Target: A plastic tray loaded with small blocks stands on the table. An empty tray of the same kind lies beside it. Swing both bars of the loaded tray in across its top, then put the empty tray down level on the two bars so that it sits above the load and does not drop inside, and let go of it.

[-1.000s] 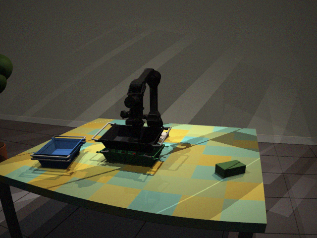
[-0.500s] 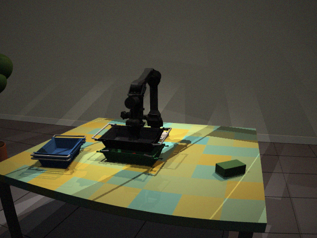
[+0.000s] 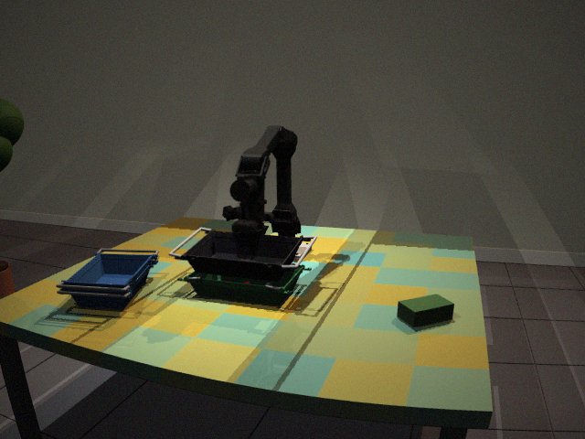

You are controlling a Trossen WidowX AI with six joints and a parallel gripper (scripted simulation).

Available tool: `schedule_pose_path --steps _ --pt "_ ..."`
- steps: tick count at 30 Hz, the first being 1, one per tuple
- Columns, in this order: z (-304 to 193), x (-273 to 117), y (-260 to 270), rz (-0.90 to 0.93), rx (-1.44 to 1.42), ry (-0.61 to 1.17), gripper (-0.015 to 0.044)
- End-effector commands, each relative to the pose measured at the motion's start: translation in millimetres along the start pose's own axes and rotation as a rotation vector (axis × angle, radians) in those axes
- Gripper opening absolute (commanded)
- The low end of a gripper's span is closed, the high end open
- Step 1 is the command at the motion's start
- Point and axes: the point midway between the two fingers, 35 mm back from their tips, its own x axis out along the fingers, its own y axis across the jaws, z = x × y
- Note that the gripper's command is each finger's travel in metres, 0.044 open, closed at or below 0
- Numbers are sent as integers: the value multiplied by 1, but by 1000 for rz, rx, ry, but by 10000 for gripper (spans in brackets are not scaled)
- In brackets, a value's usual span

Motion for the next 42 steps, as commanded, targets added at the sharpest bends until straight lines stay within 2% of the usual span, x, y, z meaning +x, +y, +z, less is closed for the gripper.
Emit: schedule_pose_path --steps 1,42 --pt "0 6 -6 -34 -5 -1 0" --pt "0 1 -1 -3 0 0 0"
